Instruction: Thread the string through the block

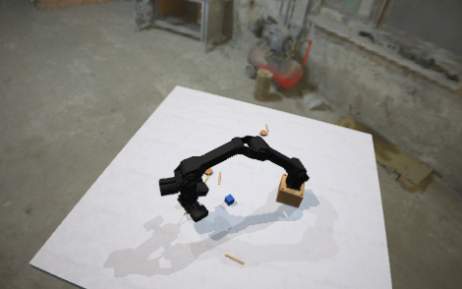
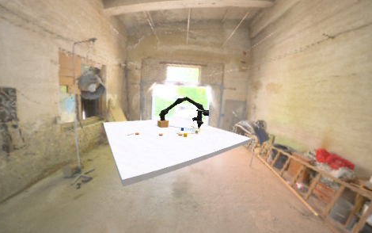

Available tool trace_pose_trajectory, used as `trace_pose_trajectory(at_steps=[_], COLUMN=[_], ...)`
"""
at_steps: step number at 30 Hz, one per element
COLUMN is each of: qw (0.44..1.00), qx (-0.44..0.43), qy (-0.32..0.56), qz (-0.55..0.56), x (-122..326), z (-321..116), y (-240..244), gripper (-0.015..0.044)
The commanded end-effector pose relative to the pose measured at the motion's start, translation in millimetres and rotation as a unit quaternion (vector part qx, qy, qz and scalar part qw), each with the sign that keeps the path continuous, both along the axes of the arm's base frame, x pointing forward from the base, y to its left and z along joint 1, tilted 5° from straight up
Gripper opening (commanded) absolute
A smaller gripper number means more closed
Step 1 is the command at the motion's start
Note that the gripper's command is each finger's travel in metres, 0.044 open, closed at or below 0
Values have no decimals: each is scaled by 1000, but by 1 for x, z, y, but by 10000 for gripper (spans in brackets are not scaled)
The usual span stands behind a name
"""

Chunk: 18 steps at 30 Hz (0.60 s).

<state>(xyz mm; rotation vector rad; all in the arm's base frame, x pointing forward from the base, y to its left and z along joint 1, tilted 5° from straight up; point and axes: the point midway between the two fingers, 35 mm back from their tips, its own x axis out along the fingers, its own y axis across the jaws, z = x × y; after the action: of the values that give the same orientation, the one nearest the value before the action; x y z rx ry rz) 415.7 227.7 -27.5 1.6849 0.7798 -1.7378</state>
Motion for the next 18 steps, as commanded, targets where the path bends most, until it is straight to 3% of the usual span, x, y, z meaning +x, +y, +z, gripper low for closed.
trace_pose_trajectory(at_steps=[1, 18], qw=[1000, 1000], qx=[2, 2], qy=[1, 2], qz=[-2, -2], x=[-5, -21], z=[-1, -15], y=[2, 5], gripper=[0, 0])
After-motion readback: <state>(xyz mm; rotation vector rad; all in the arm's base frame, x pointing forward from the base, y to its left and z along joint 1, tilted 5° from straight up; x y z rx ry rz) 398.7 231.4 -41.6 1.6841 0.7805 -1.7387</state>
